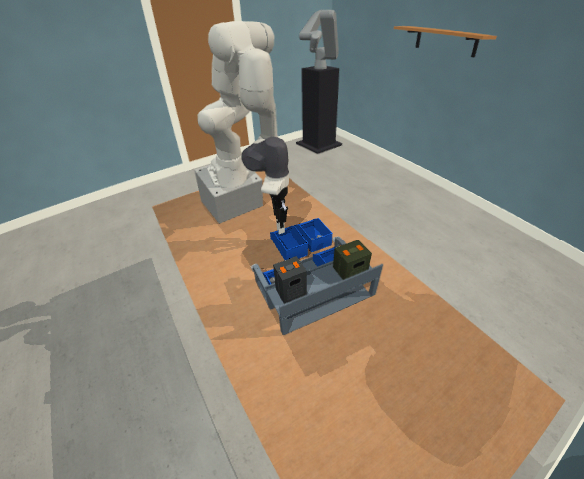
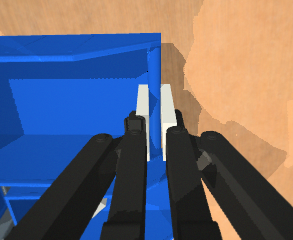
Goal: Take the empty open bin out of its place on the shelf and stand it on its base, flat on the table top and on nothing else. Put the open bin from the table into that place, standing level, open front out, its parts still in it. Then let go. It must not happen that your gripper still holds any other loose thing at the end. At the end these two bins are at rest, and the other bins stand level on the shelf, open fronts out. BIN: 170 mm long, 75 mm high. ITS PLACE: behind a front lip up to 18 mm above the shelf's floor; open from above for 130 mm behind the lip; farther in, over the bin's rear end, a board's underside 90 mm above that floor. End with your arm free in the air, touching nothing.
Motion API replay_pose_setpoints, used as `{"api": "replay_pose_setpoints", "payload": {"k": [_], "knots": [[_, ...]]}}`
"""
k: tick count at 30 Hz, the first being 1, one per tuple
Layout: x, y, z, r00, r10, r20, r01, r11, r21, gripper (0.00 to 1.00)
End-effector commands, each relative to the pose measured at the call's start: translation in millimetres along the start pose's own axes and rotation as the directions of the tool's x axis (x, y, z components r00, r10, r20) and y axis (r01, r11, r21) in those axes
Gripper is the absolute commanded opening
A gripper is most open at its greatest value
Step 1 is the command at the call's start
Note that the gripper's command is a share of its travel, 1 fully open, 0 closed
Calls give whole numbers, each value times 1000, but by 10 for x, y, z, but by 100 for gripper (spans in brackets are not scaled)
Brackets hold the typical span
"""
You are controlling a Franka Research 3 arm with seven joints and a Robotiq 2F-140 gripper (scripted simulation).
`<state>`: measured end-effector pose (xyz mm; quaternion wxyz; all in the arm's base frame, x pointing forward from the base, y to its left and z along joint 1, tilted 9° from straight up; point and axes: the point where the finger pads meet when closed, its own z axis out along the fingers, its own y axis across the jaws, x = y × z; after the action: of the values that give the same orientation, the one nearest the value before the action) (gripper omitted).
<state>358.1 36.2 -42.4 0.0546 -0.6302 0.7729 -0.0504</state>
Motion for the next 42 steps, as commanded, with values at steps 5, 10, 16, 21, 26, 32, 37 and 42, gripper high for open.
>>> {"api": "replay_pose_setpoints", "payload": {"k": [5,10,16,21,26,32,37,42], "knots": [[-16,-7,-13,1000,10,4,-10,1000,11,0],[-16,-7,-13,1000,10,4,-10,1000,11,0],[-16,-7,-13,1000,10,4,-10,1000,11,0],[-16,-7,-9,1000,10,4,-10,1000,11,0],[-16,-8,1,1000,10,4,-10,1000,11,0],[-16,-8,45,1000,10,4,-10,1000,11,0],[-17,-9,100,1000,10,4,-10,1000,11,0],[-17,-9,149,1000,10,4,-10,1000,11,0]]}}
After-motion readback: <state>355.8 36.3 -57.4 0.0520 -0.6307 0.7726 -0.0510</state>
